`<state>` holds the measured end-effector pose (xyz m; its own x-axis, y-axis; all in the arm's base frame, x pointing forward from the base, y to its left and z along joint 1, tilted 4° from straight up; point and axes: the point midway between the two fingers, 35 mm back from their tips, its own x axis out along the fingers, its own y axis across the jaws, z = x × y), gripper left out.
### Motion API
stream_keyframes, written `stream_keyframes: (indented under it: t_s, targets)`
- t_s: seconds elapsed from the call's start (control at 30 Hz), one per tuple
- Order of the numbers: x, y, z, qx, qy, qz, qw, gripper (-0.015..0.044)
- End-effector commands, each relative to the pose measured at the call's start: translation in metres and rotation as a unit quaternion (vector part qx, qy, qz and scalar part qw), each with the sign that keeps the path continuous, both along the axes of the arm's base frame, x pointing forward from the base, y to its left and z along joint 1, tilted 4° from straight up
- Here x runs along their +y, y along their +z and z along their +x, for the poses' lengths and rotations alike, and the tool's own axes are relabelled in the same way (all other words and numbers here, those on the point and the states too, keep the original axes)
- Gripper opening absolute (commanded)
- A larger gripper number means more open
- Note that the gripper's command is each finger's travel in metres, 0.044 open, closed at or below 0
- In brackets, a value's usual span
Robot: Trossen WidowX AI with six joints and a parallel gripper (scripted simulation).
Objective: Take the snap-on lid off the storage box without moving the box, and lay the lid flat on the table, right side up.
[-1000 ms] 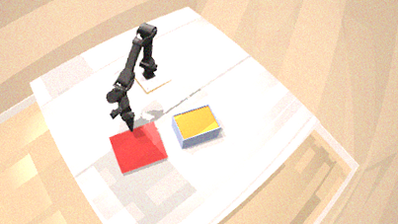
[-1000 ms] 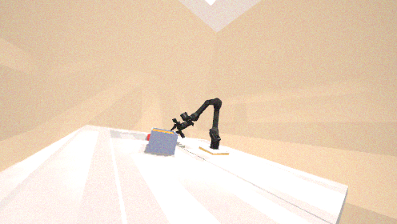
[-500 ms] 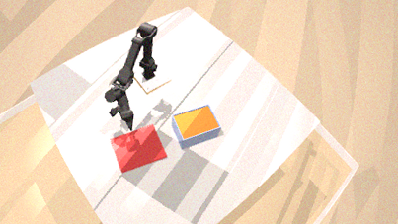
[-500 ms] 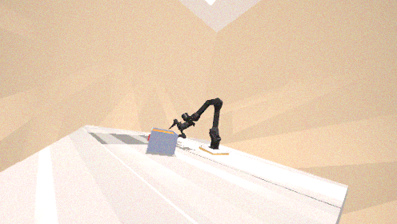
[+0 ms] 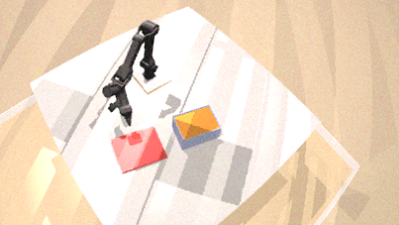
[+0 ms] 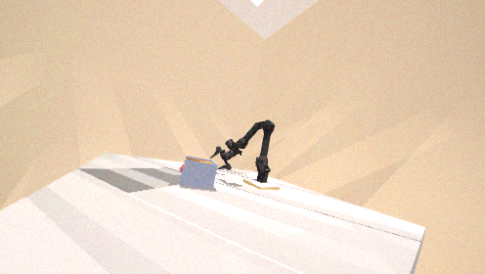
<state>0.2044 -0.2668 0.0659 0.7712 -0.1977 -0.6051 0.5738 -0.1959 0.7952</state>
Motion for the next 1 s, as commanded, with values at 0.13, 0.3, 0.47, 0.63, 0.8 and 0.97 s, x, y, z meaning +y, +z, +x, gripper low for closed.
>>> stream_keyframes:
  t_s: [0.13,0.3,0.47,0.63,0.8,0.97]
  targets:
    - [0.006,-0.001,-0.015,0.000,0.002,0.000,1.000,0.0440]
    - [0.009,-0.001,-0.025,0.000,0.002,0.000,1.000,0.0440]
    - [0.007,0.003,-0.026,0.000,0.002,0.000,1.000,0.0440]
    - [0.007,0.012,-0.029,0.000,0.002,0.000,1.000,0.0440]
    - [0.008,0.021,-0.033,0.001,0.002,0.000,1.000,0.0440]
    - [0.009,0.030,-0.037,0.001,0.002,0.000,1.000,0.0440]
